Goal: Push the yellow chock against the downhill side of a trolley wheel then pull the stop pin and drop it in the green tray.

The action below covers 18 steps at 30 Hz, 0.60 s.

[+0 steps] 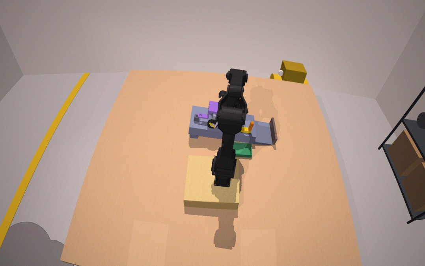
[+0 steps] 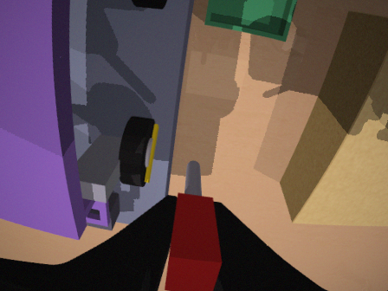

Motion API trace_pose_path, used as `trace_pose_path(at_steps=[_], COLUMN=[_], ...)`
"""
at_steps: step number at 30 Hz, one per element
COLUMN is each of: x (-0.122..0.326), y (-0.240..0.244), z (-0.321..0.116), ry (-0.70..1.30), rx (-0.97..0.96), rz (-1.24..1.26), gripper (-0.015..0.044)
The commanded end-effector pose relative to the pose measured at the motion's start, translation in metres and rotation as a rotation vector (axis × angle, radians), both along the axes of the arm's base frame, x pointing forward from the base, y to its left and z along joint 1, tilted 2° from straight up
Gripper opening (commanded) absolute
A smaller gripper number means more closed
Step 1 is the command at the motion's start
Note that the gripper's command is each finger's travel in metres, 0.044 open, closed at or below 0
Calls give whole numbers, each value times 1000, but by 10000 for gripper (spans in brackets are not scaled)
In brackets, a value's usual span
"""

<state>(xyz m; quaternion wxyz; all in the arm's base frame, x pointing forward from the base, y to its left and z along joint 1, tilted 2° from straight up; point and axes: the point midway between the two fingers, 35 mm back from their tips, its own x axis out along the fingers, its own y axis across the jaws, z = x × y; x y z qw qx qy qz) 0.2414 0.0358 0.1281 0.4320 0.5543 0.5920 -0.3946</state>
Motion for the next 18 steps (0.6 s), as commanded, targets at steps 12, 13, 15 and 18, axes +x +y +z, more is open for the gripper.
trace_pose_path(at_steps=[12,13,15,18], x=[0,0,0,0], y=[-56,-60,-68,-79], z=[-15,-16,-18,-21], ry=[9,9,9,9], rx=[-4,-5,-5,-6], rz=[5,5,5,5], gripper=[0,0,0,0])
